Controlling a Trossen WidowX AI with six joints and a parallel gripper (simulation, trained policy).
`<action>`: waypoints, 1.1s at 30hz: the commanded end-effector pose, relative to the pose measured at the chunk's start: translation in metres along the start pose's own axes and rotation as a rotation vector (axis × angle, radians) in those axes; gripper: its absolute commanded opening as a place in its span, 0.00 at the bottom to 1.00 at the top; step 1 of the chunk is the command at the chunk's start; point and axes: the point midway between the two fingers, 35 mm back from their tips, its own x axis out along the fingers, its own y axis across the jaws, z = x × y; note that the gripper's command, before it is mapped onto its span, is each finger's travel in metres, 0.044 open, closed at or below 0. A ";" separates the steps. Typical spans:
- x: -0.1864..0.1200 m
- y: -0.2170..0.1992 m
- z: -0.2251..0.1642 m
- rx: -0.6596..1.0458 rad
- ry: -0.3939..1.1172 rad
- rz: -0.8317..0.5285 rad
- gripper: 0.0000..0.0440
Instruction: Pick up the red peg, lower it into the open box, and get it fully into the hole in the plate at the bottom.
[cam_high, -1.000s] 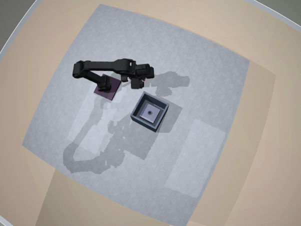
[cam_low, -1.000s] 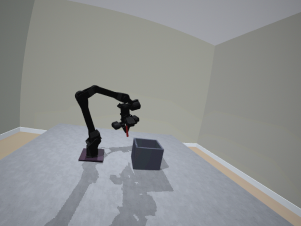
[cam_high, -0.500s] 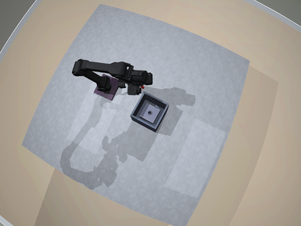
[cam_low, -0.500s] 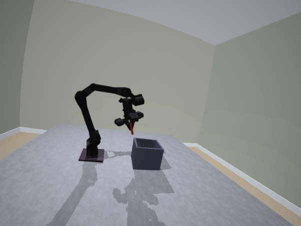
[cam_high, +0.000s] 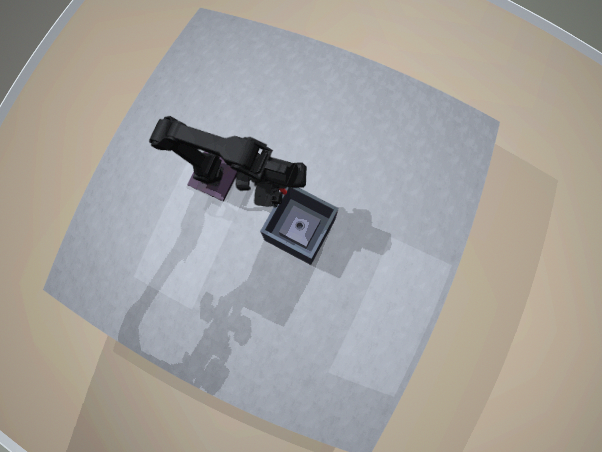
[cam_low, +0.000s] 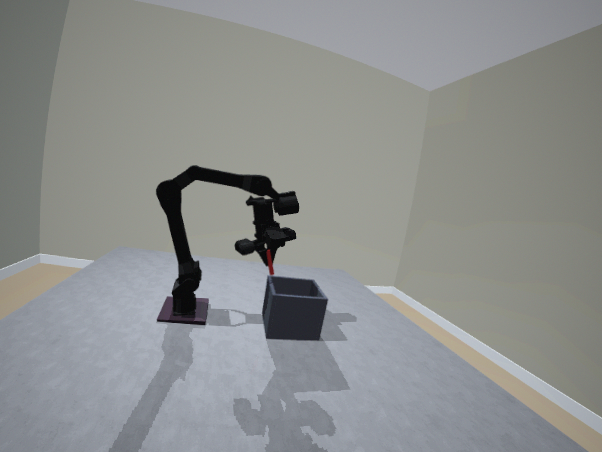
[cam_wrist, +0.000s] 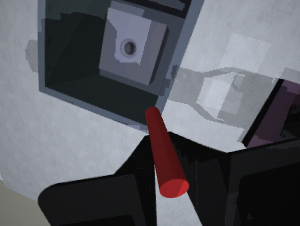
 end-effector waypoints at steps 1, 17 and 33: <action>0.002 0.001 0.012 0.005 -0.008 -0.015 0.00; 0.022 0.006 0.050 0.023 0.001 -0.051 0.00; 0.060 0.008 0.072 0.005 0.032 -0.078 0.00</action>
